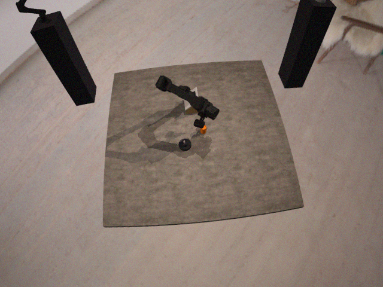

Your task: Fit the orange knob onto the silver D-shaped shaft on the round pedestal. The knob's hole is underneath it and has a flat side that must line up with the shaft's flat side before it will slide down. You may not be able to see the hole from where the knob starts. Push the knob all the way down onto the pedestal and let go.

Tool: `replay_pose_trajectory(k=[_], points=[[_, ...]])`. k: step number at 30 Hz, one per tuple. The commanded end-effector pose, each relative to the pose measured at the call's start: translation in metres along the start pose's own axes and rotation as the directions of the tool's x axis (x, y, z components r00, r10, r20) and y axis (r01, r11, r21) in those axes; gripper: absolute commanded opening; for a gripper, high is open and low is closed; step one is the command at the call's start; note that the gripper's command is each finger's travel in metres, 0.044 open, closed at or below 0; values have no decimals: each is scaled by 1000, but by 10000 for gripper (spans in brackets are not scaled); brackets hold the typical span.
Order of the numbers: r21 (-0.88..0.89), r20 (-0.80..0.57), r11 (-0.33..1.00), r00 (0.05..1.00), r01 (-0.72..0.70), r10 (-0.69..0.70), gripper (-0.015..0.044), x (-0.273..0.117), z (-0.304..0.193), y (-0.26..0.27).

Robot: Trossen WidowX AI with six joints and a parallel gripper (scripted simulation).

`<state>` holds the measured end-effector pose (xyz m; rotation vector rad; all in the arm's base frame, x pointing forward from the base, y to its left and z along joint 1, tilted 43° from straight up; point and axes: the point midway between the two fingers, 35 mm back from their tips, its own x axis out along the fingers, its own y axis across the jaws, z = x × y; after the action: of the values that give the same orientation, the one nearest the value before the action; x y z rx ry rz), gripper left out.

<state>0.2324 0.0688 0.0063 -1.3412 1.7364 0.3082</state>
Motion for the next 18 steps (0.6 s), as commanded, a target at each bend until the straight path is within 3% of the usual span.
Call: replay_pose_trajectory(k=[1,6,10,18], points=[[7,-29,1000,999,31,-30,440,-3,-1,-4],[-8,-29,1000,999,30,-30,440,-3,-1,-4],[-242,-29,970,999,22,-30,440,-2,-1,-4],[-256,-29,966,999,22,-30,440,1,-1,-4]])
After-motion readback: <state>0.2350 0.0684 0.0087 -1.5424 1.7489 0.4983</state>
